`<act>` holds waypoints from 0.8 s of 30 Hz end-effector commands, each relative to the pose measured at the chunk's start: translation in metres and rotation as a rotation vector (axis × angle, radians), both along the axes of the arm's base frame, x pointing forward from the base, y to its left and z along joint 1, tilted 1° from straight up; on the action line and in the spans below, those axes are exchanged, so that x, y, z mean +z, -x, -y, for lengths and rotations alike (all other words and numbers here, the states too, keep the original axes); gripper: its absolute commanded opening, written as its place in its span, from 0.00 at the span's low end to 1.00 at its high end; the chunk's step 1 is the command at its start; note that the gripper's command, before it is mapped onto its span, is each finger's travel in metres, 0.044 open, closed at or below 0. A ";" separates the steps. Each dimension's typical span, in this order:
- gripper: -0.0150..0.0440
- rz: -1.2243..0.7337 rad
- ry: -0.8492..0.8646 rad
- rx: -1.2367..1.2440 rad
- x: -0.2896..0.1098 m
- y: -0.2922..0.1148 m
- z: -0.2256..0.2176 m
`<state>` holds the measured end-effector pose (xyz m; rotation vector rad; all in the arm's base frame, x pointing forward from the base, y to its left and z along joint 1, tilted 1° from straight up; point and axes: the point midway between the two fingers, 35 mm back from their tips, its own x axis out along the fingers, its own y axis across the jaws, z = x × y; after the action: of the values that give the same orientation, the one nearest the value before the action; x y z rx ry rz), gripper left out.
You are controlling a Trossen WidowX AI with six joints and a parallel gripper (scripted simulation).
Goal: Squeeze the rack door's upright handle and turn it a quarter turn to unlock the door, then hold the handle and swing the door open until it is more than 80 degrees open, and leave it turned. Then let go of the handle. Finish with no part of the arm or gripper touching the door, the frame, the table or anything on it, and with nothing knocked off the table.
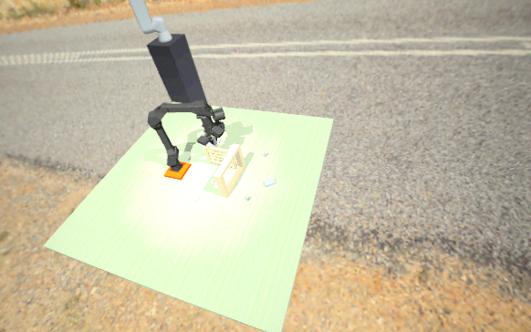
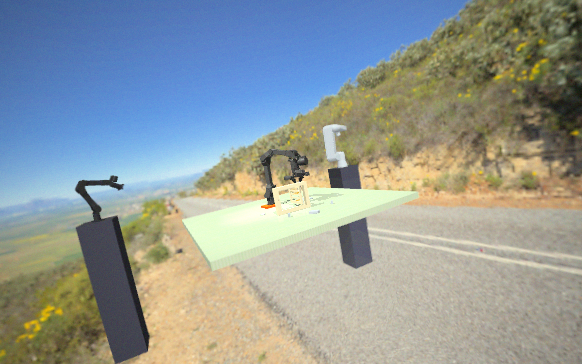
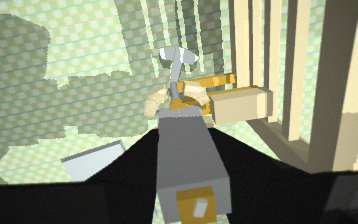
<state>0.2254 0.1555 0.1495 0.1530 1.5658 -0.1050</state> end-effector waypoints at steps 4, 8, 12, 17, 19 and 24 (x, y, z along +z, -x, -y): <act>0.41 -0.001 0.000 -0.015 0.000 0.000 0.000; 0.59 -0.001 0.000 -0.015 0.000 0.000 0.000; 0.74 -0.001 0.000 -0.015 0.000 0.000 0.000; 0.74 0.000 -0.001 -0.015 0.004 0.000 0.000; 0.74 0.000 -0.001 -0.015 0.007 -0.001 0.000; 0.74 0.002 -0.002 -0.015 0.013 -0.001 0.000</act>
<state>0.2257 0.1556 0.1577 0.1614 1.5654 -0.1122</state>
